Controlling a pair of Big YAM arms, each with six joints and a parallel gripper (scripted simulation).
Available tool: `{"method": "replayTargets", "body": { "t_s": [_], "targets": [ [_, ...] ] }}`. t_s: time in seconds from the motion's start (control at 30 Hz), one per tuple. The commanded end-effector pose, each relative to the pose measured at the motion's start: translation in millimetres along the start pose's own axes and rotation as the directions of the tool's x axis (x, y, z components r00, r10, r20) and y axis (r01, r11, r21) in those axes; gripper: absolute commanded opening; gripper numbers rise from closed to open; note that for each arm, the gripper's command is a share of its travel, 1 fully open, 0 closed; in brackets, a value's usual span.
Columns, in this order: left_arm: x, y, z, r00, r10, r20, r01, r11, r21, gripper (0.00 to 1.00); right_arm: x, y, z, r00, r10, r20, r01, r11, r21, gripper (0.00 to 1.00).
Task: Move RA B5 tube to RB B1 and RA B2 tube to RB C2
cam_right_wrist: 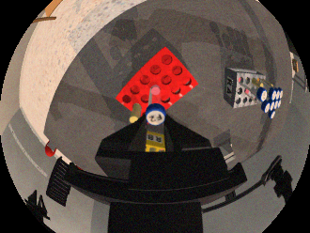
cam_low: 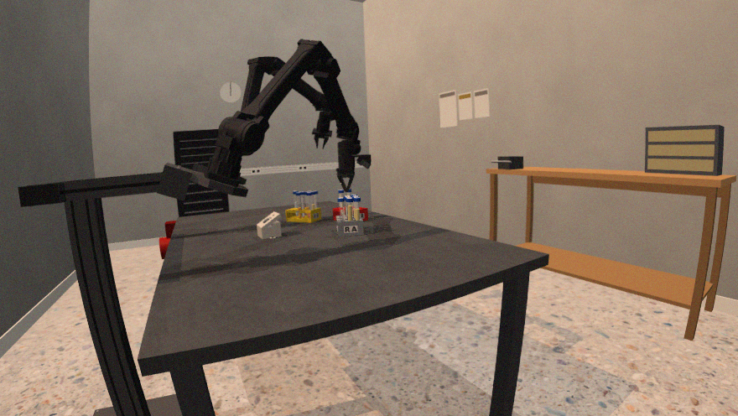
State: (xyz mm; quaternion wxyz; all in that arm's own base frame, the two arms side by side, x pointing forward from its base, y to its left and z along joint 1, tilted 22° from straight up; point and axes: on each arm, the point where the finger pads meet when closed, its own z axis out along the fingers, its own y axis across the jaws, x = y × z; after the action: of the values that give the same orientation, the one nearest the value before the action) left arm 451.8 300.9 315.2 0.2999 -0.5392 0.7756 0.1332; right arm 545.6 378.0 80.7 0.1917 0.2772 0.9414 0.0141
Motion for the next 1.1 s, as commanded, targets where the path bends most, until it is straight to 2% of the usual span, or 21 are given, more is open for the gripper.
{"method": "replayTargets", "body": {
  "t_s": [0.0, 0.03, 0.2, 0.23, 0.57, 0.73, 0.93, 1.07],
  "targets": [
    [-15, -5, -13, 0.999, -0.013, 0.030, 0.013, 1.000, 0.022, 0.30, -13, 22, -38, 1.000, 0.017, 0.019, -0.016, 0.998, -0.062, 0.00],
    [-15, -5, -13, 0.999, -0.013, 0.030, 0.013, 1.000, 0.022, 0.30, -7, 12, -16, 1.000, 0.007, 0.010, -0.007, 1.000, -0.029, 0.00],
    [-15, -5, -13, 0.999, -0.013, 0.030, 0.013, 1.000, 0.022, 0.30, -7, 12, -16, 1.000, 0.007, 0.010, -0.007, 1.000, -0.029, 0.00],
    [-15, -5, -13, 0.999, -0.013, 0.030, 0.013, 1.000, 0.022, 0.30, -15, 22, -38, 1.000, 0.022, 0.019, -0.021, 0.998, -0.062, 0.00],
    [-15, -5, -13, 0.999, -0.013, 0.030, 0.013, 1.000, 0.022, 0.30, -23, 15, -25, 1.000, 0.020, 0.017, -0.020, 0.999, -0.042, 0.00],
    [-15, -5, -13, 0.999, -0.013, 0.030, 0.013, 1.000, 0.022, 0.30, -20, 20, -41, 0.999, 0.024, 0.022, -0.022, 0.998, -0.063, 0.00],
    [-15, -5, -13, 0.999, -0.013, 0.030, 0.013, 1.000, 0.022, 0.30, -7, 24, -42, 1.000, 0.014, 0.016, -0.013, 0.998, -0.060, 0.00],
    [-15, -5, -13, 0.999, -0.013, 0.030, 0.013, 1.000, 0.022, 0.30, -10, 24, -45, 1.000, 0.017, 0.019, -0.016, 0.998, -0.063, 0.00]
  ]
}}
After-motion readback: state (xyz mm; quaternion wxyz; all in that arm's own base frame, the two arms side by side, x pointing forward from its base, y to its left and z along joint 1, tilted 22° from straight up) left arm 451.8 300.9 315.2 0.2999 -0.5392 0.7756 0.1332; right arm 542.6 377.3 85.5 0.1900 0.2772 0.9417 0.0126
